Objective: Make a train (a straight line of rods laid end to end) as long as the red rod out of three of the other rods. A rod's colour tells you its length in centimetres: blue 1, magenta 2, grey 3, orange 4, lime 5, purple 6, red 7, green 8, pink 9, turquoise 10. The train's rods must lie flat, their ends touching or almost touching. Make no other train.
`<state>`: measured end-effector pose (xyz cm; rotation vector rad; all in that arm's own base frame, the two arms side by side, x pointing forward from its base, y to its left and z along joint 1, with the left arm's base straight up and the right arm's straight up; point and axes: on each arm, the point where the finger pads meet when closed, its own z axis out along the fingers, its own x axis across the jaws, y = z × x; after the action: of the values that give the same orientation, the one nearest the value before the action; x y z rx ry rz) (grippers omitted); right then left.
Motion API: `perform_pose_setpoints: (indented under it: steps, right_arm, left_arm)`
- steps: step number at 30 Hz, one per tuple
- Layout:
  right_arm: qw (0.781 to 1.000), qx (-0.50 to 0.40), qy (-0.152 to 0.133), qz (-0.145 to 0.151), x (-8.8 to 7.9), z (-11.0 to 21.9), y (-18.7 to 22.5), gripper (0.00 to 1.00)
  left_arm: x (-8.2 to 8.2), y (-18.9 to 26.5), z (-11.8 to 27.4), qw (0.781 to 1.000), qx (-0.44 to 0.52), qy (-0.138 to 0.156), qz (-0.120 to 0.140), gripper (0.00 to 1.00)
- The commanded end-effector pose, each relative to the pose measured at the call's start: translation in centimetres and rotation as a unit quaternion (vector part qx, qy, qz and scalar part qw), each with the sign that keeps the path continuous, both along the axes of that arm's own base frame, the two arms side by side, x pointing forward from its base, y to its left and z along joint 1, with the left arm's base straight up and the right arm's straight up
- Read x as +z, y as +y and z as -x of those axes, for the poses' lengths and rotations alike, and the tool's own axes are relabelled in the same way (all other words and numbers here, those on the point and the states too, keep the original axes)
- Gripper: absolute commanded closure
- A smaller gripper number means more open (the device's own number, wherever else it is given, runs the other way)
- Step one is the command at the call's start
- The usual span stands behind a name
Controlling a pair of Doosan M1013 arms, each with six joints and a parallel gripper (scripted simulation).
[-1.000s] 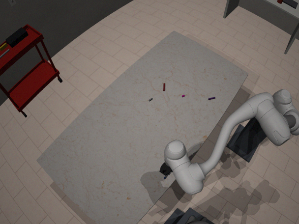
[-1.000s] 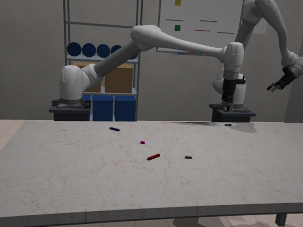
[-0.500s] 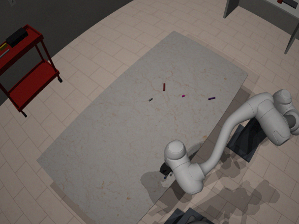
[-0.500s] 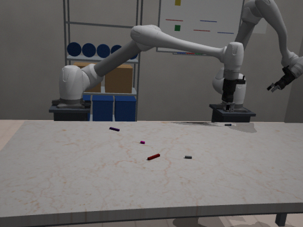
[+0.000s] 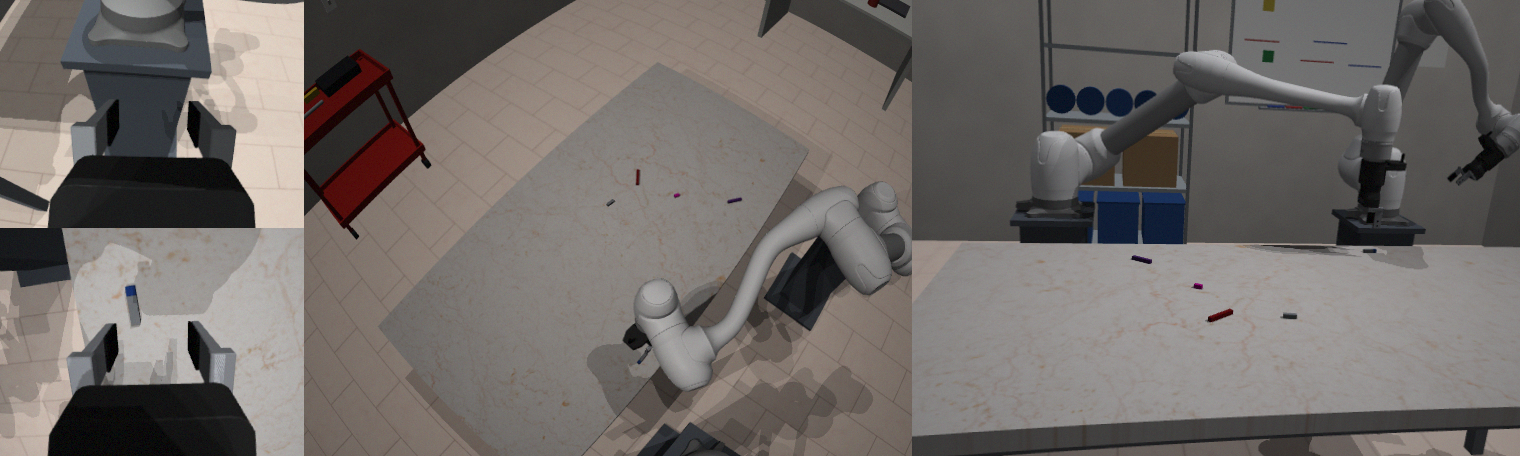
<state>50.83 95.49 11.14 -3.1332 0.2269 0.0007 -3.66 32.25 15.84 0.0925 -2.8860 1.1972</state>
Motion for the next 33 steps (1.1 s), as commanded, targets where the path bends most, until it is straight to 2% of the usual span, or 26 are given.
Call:
perform_pose_setpoints:
  steps: [1,8,15,17,18,24,32,33]
  right_arm:
    - [0.999,-0.044,-0.001,-0.001,0.1,-1.5,-0.6,0.0]
    - [0.982,-0.186,0.0,-0.001,-0.1,-6.6,-3.2,0.0]
    - [0.951,-0.31,0.0,-0.001,-0.3,-10.9,-5.8,0.0]
    - [0.951,-0.31,0.0,-0.001,-0.3,-10.9,-5.8,0.0]
    - [0.933,-0.359,0.0,-0.001,-0.3,-12.6,-6.9,0.0]
    - [0.892,-0.452,0.0,-0.001,-0.5,-15.8,-9.3,0.0]
    - [0.817,-0.577,0.0,-0.001,-0.7,-20.2,-12.9,0.0]
    - [0.817,-0.577,0.0,-0.001,-0.7,-20.2,-12.9,0.0]
  left_arm:
    - [0.0,0.0,0.0,1.0,0.0,0.0,0.0,0.0]
    - [0.0,0.0,0.0,1.0,0.0,0.0,0.0,0.0]
    - [0.0,0.0,0.0,1.0,0.0,0.0,0.0,0.0]
    - [0.0,0.0,0.0,1.0,0.0,0.0,0.0,0.0]
    - [0.0,0.0,0.0,1.0,0.0,0.0,0.0,0.0]
    - [0.0,0.0,0.0,1.0,0.0,0.0,0.0,0.0]
    - [0.0,0.0,0.0,1.0,0.0,0.0,0.0,0.0]
    - [0.0,0.0,0.0,1.0,0.0,0.0,0.0,0.0]
